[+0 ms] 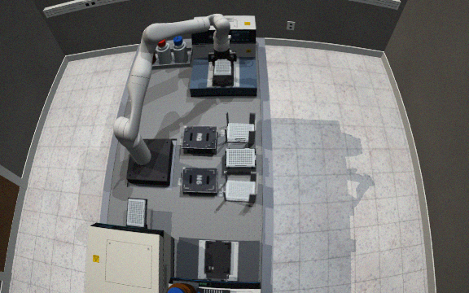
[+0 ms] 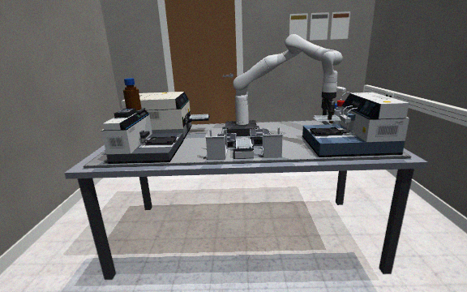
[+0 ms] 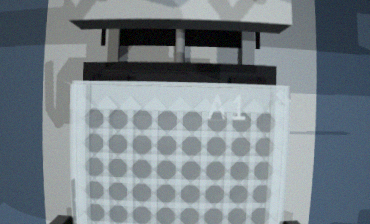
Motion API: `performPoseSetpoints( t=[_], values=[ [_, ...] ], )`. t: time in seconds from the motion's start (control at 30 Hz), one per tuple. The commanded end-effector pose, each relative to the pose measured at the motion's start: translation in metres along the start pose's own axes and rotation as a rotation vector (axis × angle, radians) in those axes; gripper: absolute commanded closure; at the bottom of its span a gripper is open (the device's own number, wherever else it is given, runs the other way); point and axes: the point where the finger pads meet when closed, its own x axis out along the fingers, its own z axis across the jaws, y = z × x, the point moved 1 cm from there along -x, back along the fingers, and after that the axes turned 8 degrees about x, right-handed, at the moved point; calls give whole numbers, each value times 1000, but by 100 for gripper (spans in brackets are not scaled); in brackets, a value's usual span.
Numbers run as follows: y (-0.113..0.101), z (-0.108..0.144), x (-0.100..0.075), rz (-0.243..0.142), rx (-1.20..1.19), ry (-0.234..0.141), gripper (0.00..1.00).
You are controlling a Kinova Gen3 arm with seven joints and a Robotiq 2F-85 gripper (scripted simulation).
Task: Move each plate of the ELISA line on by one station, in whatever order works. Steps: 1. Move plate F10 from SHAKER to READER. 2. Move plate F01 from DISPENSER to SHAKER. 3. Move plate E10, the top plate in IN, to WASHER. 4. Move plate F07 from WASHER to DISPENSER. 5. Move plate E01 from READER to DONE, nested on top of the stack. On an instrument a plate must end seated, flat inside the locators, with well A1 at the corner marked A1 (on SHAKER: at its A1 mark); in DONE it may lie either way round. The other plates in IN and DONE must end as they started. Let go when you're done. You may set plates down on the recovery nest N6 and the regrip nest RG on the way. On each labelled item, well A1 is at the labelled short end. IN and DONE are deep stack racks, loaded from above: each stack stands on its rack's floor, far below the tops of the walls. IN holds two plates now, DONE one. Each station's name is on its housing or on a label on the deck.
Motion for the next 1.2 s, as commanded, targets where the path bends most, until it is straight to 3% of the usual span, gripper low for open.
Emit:
performPoseSetpoints(
  t=[0.0,1.17],
  values=[
    [1,0,-10,1,1,-4,6],
    [0,0,-50,2,2,-2,6]
  ],
)
